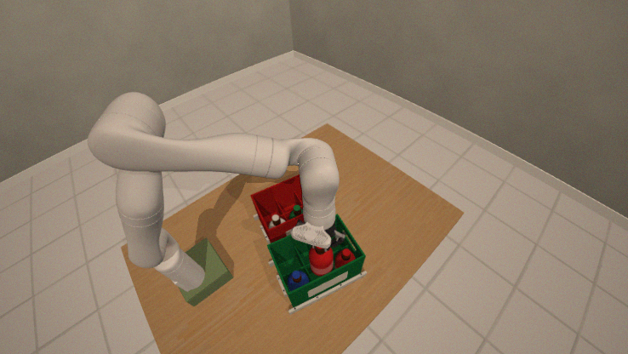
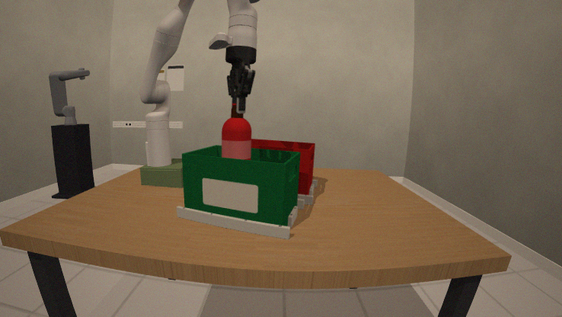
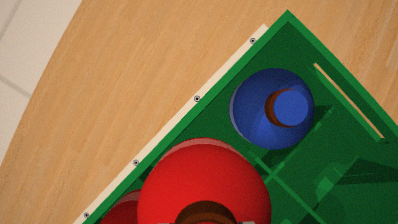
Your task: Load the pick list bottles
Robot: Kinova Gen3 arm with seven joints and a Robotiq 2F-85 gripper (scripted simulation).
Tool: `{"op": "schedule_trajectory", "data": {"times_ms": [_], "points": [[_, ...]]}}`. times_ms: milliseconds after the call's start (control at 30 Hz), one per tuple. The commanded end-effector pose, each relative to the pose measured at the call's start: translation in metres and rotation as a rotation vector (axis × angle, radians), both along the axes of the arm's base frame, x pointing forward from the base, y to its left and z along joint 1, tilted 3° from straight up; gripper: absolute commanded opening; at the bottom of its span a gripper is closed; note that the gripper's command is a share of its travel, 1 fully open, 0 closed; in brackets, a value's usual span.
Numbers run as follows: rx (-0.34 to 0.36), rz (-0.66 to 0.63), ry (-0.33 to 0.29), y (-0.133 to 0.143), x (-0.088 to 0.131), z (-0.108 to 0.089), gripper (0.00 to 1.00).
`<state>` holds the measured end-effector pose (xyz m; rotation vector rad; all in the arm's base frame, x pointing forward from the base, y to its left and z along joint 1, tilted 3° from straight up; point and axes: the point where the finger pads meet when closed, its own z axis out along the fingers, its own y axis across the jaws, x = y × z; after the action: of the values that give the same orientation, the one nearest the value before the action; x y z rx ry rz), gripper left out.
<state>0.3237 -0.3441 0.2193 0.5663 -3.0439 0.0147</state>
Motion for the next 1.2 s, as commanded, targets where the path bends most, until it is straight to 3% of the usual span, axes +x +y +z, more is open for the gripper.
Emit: {"op": "schedule_trajectory", "data": {"times_ms": [0,700,1167], "points": [[-0.002,0.000,-0.002,0.000,0.001,0.006,0.10],[-0.002,0.000,-0.002,0.000,0.002,0.037,0.10],[-0.001,0.000,-0.002,0.006,0.008,0.038,0.10]]}}
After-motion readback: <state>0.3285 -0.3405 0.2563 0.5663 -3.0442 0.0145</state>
